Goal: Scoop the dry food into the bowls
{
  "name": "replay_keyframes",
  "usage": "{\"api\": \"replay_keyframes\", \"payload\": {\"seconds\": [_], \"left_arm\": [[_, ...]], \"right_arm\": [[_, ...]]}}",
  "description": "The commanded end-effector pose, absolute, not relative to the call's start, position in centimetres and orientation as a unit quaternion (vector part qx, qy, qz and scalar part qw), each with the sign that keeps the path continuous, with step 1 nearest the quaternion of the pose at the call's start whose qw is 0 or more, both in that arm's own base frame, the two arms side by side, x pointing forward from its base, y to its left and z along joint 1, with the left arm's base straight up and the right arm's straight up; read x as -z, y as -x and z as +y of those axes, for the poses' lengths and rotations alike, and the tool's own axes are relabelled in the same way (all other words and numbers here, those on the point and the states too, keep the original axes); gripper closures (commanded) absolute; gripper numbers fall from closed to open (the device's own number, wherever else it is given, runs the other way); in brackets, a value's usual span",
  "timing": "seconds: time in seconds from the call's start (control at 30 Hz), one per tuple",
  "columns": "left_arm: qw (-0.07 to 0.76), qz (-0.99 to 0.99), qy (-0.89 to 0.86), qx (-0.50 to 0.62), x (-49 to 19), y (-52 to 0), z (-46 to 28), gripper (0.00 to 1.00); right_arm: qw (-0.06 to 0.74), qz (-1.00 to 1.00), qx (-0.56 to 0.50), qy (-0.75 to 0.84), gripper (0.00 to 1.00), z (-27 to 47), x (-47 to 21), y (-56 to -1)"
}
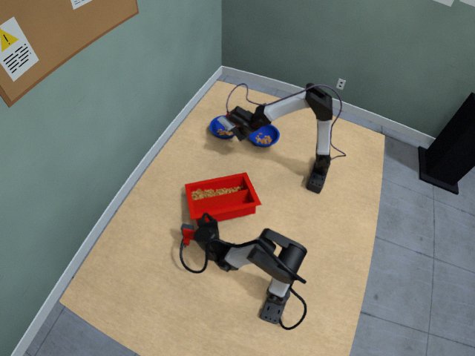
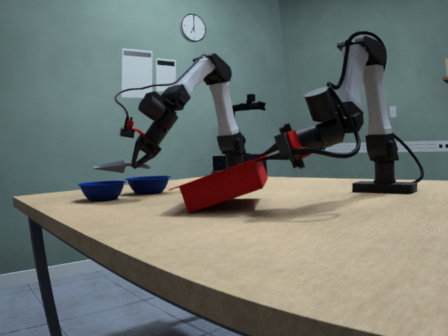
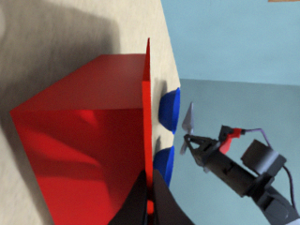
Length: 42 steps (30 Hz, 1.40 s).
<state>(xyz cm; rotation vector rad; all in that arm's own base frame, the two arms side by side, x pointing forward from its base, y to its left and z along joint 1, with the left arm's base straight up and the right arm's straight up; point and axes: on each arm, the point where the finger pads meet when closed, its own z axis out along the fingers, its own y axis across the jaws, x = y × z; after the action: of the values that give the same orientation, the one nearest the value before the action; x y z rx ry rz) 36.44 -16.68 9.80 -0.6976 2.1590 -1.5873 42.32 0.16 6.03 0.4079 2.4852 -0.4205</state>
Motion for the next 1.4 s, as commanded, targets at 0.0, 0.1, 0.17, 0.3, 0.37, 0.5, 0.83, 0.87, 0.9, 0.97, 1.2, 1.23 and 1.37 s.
{"api": "replay_keyframes", "payload": {"seconds": [0.0, 0.1, 0.17, 0.3, 0.37, 0.5, 0.83, 0.87, 0.9, 0.97, 1.2, 1.23, 1.37], "left_arm": [[0.22, 0.756, 0.21, 0.58, -11.9, -36.3, -17.1, 1.0], [0.215, 0.757, 0.221, 0.577, -10.8, -36.9, -16.6, 1.0], [0.216, 0.755, 0.22, 0.578, -10.9, -36.6, -16.6, 1.0], [0.214, 0.754, 0.222, 0.58, -10.4, -36.5, -16.5, 1.0], [0.218, 0.752, 0.217, 0.583, -10.8, -36.9, -16.6, 1.0], [0.215, 0.752, 0.221, 0.582, -10.3, -36.4, -16.4, 1.0], [0.217, 0.748, 0.22, 0.587, -9.9, -36.4, -16.3, 1.0], [0.223, 0.746, 0.218, 0.589, -10.2, -36.8, -16.2, 1.0], [0.224, 0.745, 0.217, 0.59, -10.3, -36.8, -16.2, 1.0], [0.219, 0.746, 0.221, 0.588, -9.7, -36.3, -16.1, 1.0], [0.226, 0.742, 0.214, 0.593, -10.1, -36.7, -16.2, 1.0], [0.223, 0.743, 0.215, 0.594, -10.2, -36.7, -16.2, 1.0], [0.216, 0.744, 0.222, 0.592, -9.3, -36.3, -16.0, 1.0]], "right_arm": [[0.313, 0.922, 0.159, -0.162, 1.0, -0.3, -7.2, -43.3], [0.313, 0.922, 0.159, -0.162, 1.0, -0.3, -7.2, -43.3], [0.313, 0.922, 0.159, -0.162, 1.0, -0.3, -7.2, -43.3], [0.313, 0.922, 0.159, -0.162, 1.0, -0.3, -7.2, -43.3], [0.313, 0.922, 0.159, -0.162, 1.0, -0.3, -7.2, -43.3], [0.313, 0.922, 0.159, -0.162, 1.0, -0.3, -7.2, -43.3], [0.313, 0.922, 0.159, -0.162, 1.0, -0.3, -7.2, -43.3], [0.313, 0.922, 0.159, -0.162, 1.0, -0.3, -7.2, -43.3], [0.313, 0.922, 0.159, -0.162, 1.0, -0.3, -7.2, -43.3], [0.313, 0.922, 0.159, -0.162, 1.0, -0.3, -7.2, -43.3], [0.313, 0.922, 0.159, -0.162, 1.0, -0.3, -7.2, -43.3], [0.313, 0.922, 0.159, -0.162, 1.0, -0.3, -7.2, -43.3], [0.313, 0.922, 0.159, -0.162, 1.0, -0.3, -7.2, -43.3]]}}
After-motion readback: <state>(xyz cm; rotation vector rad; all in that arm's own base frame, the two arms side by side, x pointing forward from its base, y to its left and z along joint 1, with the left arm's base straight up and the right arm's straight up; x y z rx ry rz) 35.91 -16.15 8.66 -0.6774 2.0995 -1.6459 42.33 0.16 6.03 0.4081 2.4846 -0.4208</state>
